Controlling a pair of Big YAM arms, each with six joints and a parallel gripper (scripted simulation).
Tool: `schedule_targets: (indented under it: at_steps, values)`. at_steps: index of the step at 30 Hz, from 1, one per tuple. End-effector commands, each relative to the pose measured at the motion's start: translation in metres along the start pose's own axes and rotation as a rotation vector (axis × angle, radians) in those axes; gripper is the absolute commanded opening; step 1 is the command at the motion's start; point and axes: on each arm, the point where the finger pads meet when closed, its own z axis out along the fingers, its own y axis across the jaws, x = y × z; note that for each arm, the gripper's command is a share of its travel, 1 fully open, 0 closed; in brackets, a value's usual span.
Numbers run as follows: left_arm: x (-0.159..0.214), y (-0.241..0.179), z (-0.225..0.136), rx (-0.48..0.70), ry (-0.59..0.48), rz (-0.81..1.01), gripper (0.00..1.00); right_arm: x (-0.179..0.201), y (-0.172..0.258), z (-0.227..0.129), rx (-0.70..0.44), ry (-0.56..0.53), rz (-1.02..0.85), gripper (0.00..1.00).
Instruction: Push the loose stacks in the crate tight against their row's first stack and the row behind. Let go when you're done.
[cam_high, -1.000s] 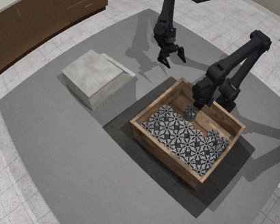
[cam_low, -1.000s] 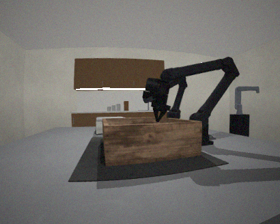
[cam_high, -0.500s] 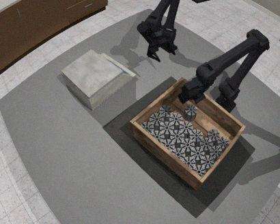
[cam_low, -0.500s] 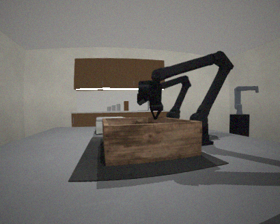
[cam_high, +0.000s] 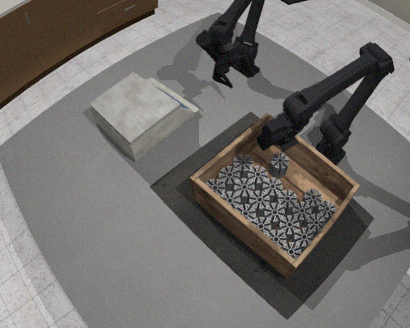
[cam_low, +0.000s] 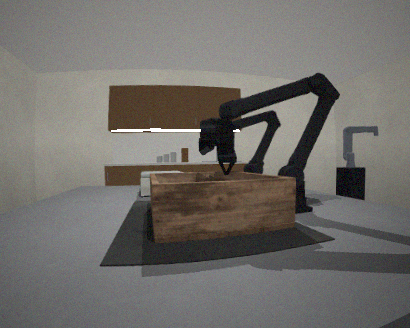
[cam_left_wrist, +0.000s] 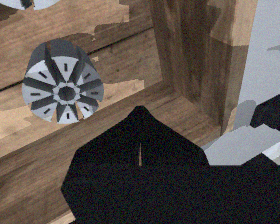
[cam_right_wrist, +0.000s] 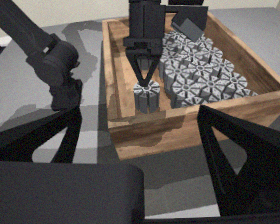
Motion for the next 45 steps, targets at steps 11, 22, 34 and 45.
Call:
schedule_targets:
  at_steps: [11, 22, 34, 45]
  values:
    - [-0.005, 0.004, 0.030, 0.002, -0.004, 0.009, 0.00, -0.041, -0.013, -0.007, 0.023, -0.036, -0.093, 1.00]
    - [-0.008, 0.021, 0.048, 0.002, -0.012, 0.011, 0.00, -0.041, -0.013, -0.007, 0.023, -0.036, -0.093, 1.00]
    - [-0.004, 0.032, 0.062, 0.003, -0.007, 0.009, 0.00, -0.041, -0.013, -0.007, 0.023, -0.036, -0.093, 1.00]
    - [-0.009, 0.036, 0.051, 0.002, -0.022, 0.016, 0.00, -0.041, -0.013, -0.007, 0.023, -0.036, -0.093, 1.00]
